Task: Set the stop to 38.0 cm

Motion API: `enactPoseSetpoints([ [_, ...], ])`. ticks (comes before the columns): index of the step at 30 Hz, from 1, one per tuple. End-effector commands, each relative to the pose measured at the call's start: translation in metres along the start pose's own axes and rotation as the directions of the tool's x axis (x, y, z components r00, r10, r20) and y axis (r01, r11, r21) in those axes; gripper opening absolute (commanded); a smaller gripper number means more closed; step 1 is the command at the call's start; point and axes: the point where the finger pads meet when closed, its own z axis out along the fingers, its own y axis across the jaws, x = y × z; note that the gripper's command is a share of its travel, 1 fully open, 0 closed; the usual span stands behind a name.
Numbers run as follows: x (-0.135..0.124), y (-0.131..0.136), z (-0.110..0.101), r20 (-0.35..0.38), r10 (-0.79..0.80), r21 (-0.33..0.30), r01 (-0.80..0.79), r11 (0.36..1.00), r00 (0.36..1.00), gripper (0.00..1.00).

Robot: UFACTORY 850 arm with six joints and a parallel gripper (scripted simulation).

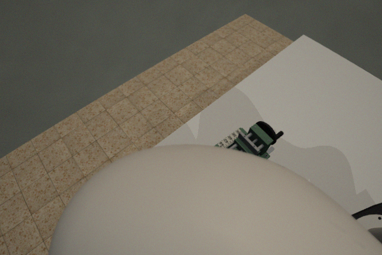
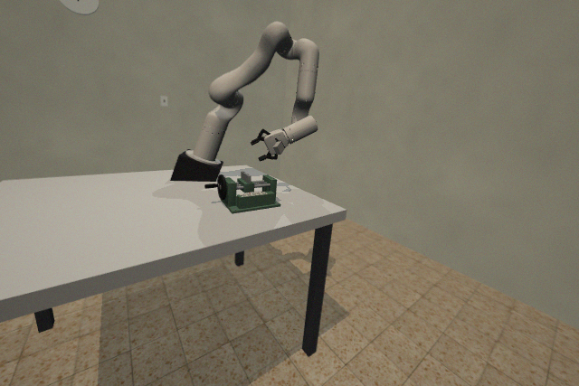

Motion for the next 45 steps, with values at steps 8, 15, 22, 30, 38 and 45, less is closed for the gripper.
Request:
enactPoseSetpoints([
  [8, 0.105, 0.007, -0.023, 0.092, -0.074, 0.296, 0.043, 0.954, 0.993, 1.0],
  [15, 0.183, 0.042, -0.029, 0.049, -0.081, 0.46, 0.049, 0.887, 0.995, 1.0],
  [22, 0.235, 0.077, -0.028, -0.004, -0.063, 0.543, 0.056, 0.838, 0.998, 1.0],
  [30, 0.282, 0.121, -0.023, -0.07, -0.029, 0.603, 0.066, 0.795, 0.997, 1.0],
  [38, 0.335, 0.191, -0.004, -0.144, 0.054, 0.663, 0.056, 0.746, 0.988, 1.0],
  [45, 0.286, 0.184, 0.055, 0.213, 0.317, 0.747, -0.363, 0.557, 0.924, 1.0],
])
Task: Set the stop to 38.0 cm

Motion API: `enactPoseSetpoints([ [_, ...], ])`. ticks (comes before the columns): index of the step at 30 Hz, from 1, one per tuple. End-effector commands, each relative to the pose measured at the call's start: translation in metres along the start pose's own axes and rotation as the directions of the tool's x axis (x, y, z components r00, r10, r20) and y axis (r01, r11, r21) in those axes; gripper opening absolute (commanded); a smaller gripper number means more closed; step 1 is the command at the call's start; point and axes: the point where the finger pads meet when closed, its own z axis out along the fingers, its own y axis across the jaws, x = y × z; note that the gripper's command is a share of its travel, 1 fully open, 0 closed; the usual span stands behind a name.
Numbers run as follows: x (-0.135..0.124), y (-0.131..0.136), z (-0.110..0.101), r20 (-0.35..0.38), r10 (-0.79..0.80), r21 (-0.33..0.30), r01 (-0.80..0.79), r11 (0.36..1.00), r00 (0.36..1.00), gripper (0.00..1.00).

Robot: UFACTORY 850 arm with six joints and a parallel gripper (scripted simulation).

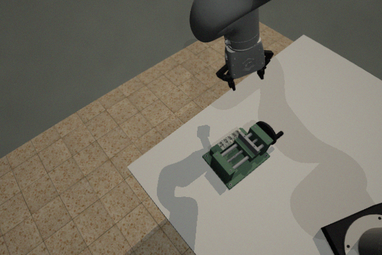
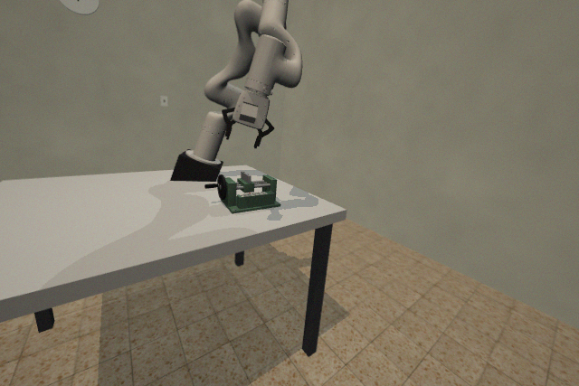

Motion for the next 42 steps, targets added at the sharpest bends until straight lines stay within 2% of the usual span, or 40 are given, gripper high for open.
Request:
enactPoseSetpoints([
  [1, -0.017, 0.021, 0.015, 0.02, 0.204, 0.08, -0.205, 0.975, 0.979, 1.0],
  [2, -0.017, 0.021, 0.015, 0.02, 0.204, 0.08, -0.205, 0.975, 0.979, 1.0],
  [4, -0.038, 0.04, 0.031, 0.059, 0.387, 0.119, -0.392, 0.912, 0.92, 1.0],
  [6, -0.047, 0.048, 0.037, 0.074, 0.451, 0.129, -0.457, 0.88, 0.889, 1.0],
  [9, -0.056, 0.056, 0.043, 0.105, 0.575, 0.151, -0.584, 0.797, 0.811, 1.0],
  [11, -0.072, 0.07, 0.054, 0.134, 0.671, 0.156, -0.685, 0.712, 0.729, 1.0],
  [12, -0.072, 0.07, 0.054, 0.14, 0.693, 0.16, -0.707, 0.689, 0.707, 1.0],
  [17, -0.101, 0.093, 0.071, 0.197, 0.855, 0.153, -0.876, 0.457, 0.481, 1.0],
  [19, -0.101, 0.093, 0.071, 0.197, 0.855, 0.153, -0.876, 0.457, 0.481, 1.0],
  [23, -0.113, 0.101, 0.078, 0.216, 0.899, 0.144, -0.923, 0.357, 0.382, 1.0],
  [27, -0.117, 0.104, 0.08, 0.221, 0.91, 0.141, -0.935, 0.327, 0.351, 1.0],
  [41, -0.117, 0.104, 0.08, 0.222, 0.91, 0.14, -0.935, 0.325, 0.35, 1.0],
  [42, -0.117, 0.104, 0.079, 0.222, 0.91, 0.14, -0.935, 0.325, 0.35, 0.57],
])
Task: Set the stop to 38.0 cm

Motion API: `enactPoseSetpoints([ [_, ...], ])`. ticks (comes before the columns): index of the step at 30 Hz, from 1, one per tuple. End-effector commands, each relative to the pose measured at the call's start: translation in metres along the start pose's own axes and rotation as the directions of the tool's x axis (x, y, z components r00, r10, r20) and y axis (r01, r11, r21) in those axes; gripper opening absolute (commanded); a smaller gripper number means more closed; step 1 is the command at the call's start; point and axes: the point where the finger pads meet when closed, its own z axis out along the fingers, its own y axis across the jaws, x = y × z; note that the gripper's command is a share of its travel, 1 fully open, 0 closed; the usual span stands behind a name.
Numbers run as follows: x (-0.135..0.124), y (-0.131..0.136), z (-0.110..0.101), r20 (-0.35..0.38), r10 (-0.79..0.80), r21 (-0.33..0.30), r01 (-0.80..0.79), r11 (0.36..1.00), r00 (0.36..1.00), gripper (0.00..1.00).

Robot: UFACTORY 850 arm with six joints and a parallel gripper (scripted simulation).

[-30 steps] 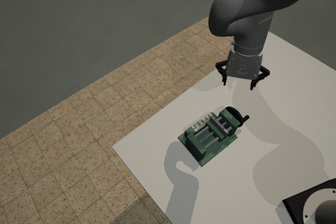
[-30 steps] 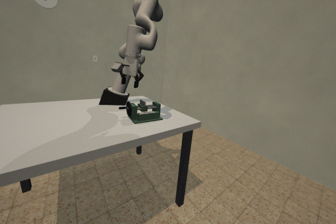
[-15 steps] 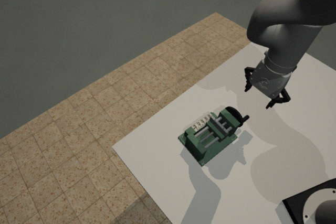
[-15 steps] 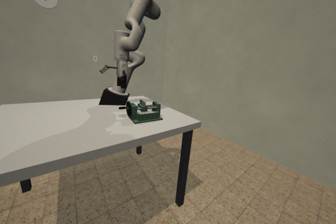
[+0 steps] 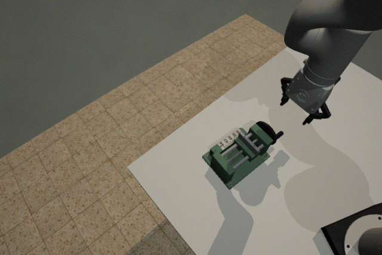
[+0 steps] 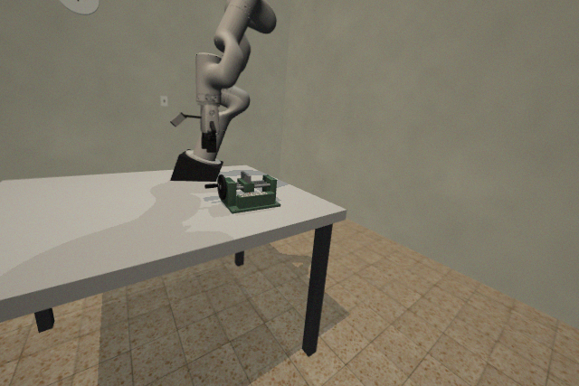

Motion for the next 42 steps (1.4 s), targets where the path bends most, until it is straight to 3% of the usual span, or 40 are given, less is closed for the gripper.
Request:
enactPoseSetpoints([
  [1, -0.001, -0.003, -0.001, 0.0, 0.0, 0.002, 0.0, 1.0, 1.0, 0.57],
  [7, -0.033, -0.063, -0.001, 0.0, 0.0, 0.002, 0.0, 1.0, 1.0, 0.57],
  [14, -0.047, -0.089, -0.001, 0.0, 0.0, 0.002, 0.0, 1.0, 1.0, 0.57],
  [17, -0.048, -0.089, 0.003, 0.0, 0.0, 0.002, 0.0, 1.0, 1.0, 0.57],
  [23, -0.048, -0.089, 0.047, 0.0, 0.0, 0.002, 0.0, 1.0, 1.0, 0.57],
  [42, -0.048, -0.089, 0.047, 0.0, 0.0, 0.002, 0.0, 1.0, 1.0, 0.57],
])
